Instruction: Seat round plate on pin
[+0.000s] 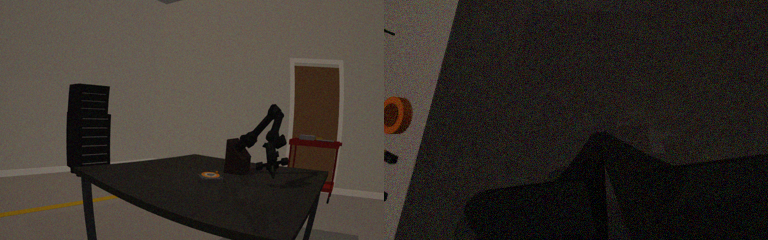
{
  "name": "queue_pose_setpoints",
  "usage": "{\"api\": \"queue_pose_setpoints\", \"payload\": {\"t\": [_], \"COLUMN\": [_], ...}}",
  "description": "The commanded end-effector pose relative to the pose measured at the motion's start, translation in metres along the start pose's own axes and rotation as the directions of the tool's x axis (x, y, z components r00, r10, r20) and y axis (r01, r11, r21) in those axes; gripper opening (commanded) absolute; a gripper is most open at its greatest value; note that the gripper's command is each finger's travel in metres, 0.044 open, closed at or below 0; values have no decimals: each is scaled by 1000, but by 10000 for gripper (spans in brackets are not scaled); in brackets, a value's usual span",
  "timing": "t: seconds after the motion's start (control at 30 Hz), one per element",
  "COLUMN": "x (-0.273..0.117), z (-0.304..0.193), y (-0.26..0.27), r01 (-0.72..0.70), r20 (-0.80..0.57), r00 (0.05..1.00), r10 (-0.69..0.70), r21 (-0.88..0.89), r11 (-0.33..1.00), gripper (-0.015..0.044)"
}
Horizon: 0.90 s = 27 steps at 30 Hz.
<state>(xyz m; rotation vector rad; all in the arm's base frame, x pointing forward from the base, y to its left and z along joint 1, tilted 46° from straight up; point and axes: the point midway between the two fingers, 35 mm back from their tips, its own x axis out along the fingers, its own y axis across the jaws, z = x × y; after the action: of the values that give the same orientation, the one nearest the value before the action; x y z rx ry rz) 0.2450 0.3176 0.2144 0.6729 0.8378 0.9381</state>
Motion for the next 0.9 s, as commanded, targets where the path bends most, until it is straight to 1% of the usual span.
{"api": "queue_pose_setpoints", "payload": {"t": [0.0,0.1,0.17,0.27,0.33,0.37,0.47,0.57,0.63,0.7,0.77,0.87], "x": [-5,-21,-26,-53,-73,-82,-98,-129,-148,-155,-160,-161], "z": [8,11,9,-4,-16,-23,-34,-58,-73,-81,-83,-83], "y": [-67,-129,-143,-199,-231,-244,-262,-288,-298,-300,-302,-302], "r01": [157,281,308,401,437,447,453,440,413,429,390,383], "r20": [-49,-111,-129,-218,-291,-327,-379,-461,-492,-514,-501,-498], "r00": [986,952,941,889,856,843,827,815,823,814,834,837], "r10": [-159,-285,-312,-403,-428,-428,-415,-350,-283,-272,-232,-227], "r21": [-39,-54,-56,-55,-36,-19,13,102,177,214,236,238], "r11": [987,958,950,914,899,895,891,892,893,878,890,893], "gripper": [0,0,0,0,0,0,0,0,0,0,0,0]}}
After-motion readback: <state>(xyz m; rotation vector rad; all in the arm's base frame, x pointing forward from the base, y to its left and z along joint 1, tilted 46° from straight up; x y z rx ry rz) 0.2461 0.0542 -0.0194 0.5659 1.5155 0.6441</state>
